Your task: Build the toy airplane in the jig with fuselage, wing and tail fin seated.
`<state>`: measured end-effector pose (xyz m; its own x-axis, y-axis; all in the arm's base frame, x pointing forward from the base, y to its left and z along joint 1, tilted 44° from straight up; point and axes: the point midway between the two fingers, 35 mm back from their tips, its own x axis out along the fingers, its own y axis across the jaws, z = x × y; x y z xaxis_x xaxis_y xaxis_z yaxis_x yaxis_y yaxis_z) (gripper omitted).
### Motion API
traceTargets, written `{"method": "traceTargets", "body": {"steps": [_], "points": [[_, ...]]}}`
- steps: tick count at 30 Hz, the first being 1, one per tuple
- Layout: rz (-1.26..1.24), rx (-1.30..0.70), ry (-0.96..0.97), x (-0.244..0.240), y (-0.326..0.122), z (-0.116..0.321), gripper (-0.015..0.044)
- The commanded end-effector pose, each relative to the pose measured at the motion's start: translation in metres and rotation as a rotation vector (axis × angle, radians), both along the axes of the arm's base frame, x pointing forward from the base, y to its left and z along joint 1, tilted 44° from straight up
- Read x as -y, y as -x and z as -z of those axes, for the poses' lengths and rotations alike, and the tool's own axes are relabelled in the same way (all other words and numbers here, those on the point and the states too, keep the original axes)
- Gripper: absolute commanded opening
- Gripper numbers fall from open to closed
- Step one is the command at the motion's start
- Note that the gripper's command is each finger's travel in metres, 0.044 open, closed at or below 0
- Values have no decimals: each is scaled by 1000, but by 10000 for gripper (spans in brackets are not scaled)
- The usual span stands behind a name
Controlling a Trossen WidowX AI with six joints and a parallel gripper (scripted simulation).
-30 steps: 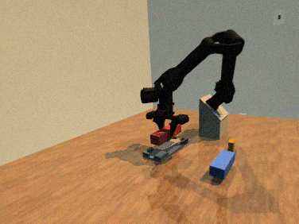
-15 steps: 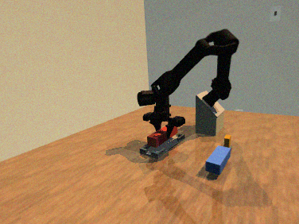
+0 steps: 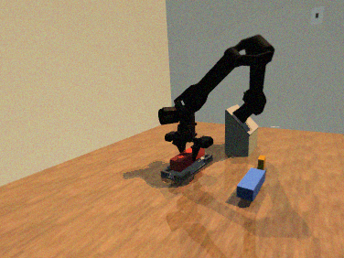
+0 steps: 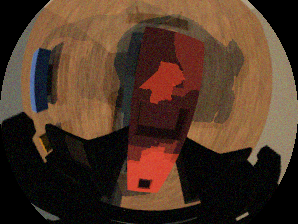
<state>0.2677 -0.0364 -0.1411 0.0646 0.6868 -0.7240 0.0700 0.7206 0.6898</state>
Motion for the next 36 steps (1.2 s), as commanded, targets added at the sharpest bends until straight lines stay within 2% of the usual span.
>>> {"method": "traceTargets", "body": {"steps": [1, 17, 24, 32, 36], "points": [[-1, 2, 1, 0, 0, 0, 30], [-1, 2, 1, 0, 0, 0, 440], [1, 0, 3, 5, -1, -4, 440], [7, -4, 3, 71, 6, -71, 440], [5, -1, 0, 77, 5, -74, 440]]}}
